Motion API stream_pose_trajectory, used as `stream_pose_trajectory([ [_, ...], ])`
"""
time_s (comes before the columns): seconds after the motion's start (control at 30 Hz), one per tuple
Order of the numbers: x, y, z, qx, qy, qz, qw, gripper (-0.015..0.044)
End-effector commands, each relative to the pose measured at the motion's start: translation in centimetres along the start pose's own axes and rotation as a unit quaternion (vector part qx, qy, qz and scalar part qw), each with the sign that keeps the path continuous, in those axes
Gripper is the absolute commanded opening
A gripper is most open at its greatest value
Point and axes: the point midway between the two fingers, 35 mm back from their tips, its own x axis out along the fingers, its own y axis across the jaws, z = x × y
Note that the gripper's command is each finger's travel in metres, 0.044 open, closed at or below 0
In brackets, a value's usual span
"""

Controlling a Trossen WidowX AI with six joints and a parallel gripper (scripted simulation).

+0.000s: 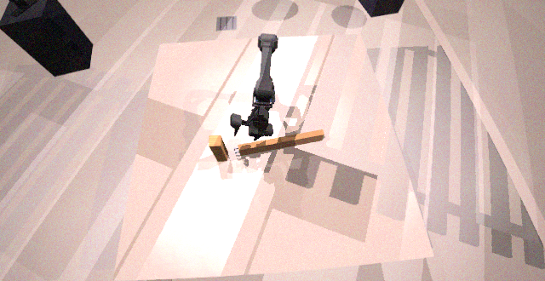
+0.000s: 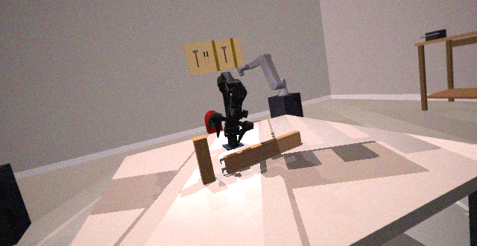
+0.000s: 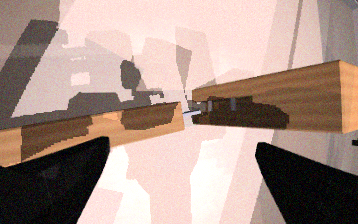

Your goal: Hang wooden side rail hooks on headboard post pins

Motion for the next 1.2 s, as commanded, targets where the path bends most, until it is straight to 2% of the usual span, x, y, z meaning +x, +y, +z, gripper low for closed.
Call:
stream_pose_trajectory([
  [0.0,-0.3,0.6,0.6,-0.163,0.019,0.050,0.985,0.0440],
  [0.27,-1.1,1.8,1.3,-0.434,0.015,0.150,0.888,0.0440],
  [0.5,-2.2,2.8,1.8,-0.625,-0.033,0.233,0.744,0.0440],
  [0.67,-2.9,3.4,2.1,-0.717,-0.083,0.275,0.635,0.0440],
  [1.0,-2.9,3.5,2.1,-0.720,-0.085,0.276,0.631,0.0440],
  [1.17,-0.2,5.0,1.2,-0.720,-0.085,0.276,0.631,0.0440],
])
